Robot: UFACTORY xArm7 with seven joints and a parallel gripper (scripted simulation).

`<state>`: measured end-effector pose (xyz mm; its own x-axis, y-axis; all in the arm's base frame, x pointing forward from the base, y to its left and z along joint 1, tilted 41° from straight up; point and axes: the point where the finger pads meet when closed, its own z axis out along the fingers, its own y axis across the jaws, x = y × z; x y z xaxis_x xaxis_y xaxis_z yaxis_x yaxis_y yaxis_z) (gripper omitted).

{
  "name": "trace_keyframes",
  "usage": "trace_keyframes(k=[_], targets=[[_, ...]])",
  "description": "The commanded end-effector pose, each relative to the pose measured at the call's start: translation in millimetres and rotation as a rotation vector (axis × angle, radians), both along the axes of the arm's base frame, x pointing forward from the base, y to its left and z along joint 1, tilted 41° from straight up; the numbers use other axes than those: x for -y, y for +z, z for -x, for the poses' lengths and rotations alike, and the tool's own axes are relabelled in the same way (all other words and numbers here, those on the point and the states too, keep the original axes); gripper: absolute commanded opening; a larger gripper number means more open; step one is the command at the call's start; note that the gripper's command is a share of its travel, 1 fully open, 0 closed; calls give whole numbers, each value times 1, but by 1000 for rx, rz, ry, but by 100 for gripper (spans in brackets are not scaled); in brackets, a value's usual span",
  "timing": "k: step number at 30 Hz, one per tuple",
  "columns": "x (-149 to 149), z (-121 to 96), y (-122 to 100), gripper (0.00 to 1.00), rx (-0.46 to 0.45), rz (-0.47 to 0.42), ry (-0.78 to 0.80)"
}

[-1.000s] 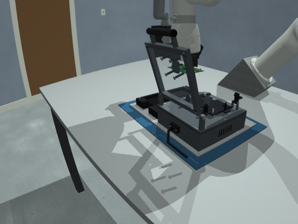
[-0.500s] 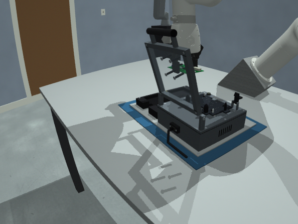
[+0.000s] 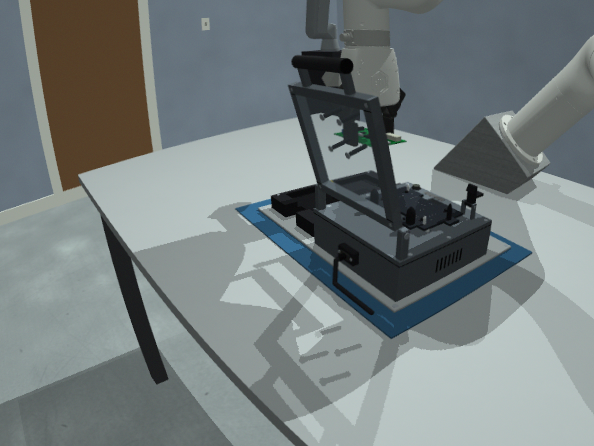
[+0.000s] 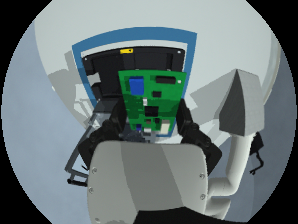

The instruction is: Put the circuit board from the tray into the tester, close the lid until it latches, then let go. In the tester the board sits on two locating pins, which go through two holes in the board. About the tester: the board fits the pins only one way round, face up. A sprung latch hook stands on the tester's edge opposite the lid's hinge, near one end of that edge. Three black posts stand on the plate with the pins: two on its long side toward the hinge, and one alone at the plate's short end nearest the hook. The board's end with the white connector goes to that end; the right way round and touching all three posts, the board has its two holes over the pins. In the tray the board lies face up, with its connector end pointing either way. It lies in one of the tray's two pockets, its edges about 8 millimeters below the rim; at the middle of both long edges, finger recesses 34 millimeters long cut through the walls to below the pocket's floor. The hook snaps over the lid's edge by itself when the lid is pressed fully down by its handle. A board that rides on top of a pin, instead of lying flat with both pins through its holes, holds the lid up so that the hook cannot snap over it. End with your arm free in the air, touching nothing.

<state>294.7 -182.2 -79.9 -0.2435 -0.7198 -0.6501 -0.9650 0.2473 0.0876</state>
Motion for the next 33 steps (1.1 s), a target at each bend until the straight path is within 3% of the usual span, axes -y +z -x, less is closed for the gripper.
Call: trace_keyframes(k=[1,18,33], targets=[[2,-1,1,79,1,4,-2],[-6,-8,9,79,1,4,-2],[-29,-31,36,79,1,4,-2]])
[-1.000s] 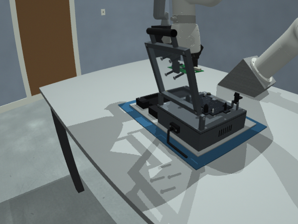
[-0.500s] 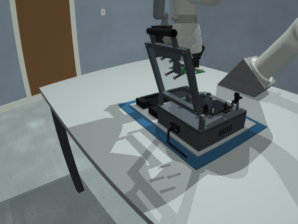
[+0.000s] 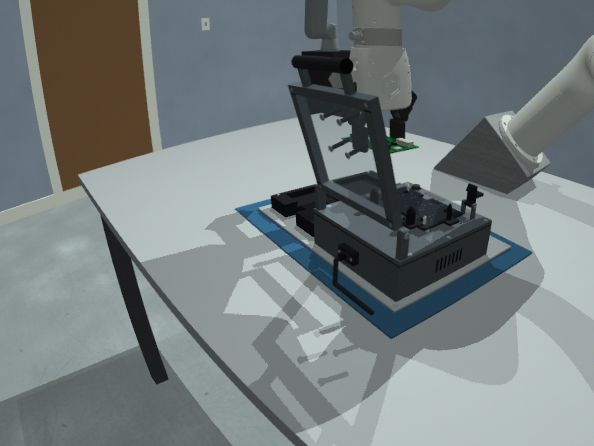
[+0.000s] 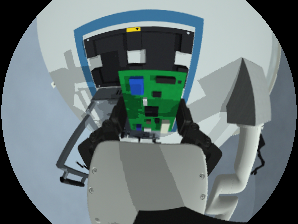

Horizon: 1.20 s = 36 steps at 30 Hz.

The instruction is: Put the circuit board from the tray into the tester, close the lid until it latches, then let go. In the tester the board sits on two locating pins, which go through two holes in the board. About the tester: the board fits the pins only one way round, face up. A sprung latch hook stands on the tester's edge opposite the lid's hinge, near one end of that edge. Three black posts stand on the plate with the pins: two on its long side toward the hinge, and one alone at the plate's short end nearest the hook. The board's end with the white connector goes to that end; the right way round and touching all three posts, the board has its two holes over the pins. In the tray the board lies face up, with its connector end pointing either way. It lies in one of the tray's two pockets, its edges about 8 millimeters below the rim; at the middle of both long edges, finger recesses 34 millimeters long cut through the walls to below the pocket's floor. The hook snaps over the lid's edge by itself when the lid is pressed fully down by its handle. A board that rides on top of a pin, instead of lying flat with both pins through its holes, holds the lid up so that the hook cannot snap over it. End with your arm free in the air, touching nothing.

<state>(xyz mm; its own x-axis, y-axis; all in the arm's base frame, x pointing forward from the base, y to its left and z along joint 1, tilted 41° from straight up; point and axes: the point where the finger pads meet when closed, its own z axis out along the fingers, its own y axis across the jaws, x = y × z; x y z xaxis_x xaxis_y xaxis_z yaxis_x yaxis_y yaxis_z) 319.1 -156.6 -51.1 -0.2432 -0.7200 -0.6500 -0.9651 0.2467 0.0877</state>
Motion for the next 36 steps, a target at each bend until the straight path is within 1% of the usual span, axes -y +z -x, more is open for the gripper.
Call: trace_keyframes(k=[1,2,17,19,33,36], targets=[[-4,-6,8,79,2,4,-3],[-4,-6,8,79,2,4,-3],[-35,-37,43,79,2,4,-3],[-35,-37,43,79,2,4,-3],[-59,-59,70,79,2,4,-3],[-60,-61,72,79,2,4,-3]])
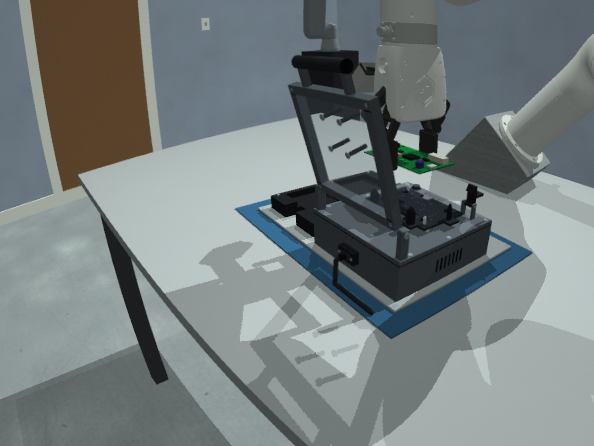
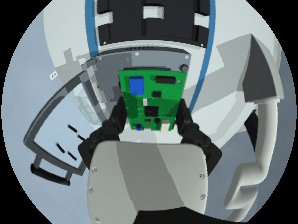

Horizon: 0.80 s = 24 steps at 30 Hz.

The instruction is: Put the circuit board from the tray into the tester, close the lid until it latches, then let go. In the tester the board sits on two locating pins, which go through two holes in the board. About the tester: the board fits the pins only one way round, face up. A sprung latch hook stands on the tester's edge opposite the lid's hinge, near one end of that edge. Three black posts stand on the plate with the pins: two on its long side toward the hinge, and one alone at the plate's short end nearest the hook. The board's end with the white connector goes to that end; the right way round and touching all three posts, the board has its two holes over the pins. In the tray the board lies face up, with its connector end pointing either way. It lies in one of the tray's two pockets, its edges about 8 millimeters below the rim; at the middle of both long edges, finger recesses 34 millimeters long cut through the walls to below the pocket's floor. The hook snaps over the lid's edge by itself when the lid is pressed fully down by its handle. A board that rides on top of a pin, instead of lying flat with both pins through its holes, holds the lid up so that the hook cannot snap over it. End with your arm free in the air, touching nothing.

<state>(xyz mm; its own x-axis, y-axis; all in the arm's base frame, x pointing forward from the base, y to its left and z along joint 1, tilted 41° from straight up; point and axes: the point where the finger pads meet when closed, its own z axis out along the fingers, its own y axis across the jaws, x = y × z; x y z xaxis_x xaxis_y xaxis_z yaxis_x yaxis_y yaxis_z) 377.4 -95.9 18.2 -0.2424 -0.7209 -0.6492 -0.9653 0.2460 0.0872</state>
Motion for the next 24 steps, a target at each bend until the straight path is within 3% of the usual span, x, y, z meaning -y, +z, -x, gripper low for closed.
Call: trace_keyframes(k=[1,24], targets=[[-1,-3,4,79,1,3,-4],[-12,-14,17,79,1,3,-4]])
